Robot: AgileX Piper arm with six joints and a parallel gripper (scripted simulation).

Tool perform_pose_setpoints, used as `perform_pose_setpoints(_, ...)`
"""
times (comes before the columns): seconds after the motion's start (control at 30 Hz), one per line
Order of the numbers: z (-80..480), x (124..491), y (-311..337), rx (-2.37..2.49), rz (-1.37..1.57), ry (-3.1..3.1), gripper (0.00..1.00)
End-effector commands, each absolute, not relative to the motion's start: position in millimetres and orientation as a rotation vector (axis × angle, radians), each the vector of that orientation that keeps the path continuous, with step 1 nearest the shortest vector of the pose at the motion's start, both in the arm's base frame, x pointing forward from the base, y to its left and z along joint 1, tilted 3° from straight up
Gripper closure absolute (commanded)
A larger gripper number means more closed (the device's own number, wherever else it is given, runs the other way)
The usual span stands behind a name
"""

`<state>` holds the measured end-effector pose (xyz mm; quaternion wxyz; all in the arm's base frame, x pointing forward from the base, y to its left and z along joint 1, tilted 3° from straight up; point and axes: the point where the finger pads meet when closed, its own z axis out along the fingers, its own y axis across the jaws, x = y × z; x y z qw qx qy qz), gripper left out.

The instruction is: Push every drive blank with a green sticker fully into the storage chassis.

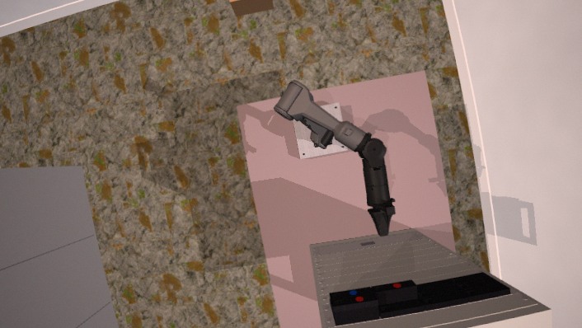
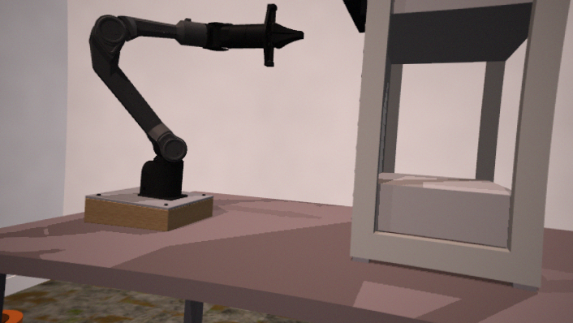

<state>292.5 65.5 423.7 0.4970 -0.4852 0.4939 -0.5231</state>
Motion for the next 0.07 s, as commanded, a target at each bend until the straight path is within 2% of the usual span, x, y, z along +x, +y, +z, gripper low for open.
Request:
perform_pose_setpoints(0.0,423.9,292.4,65.1,-1.174,-1.269,1.195,1.00)
perform_pose_setpoints(0.03,423.9,292.4,65.1,-1.174,-1.269,1.195,1.00)
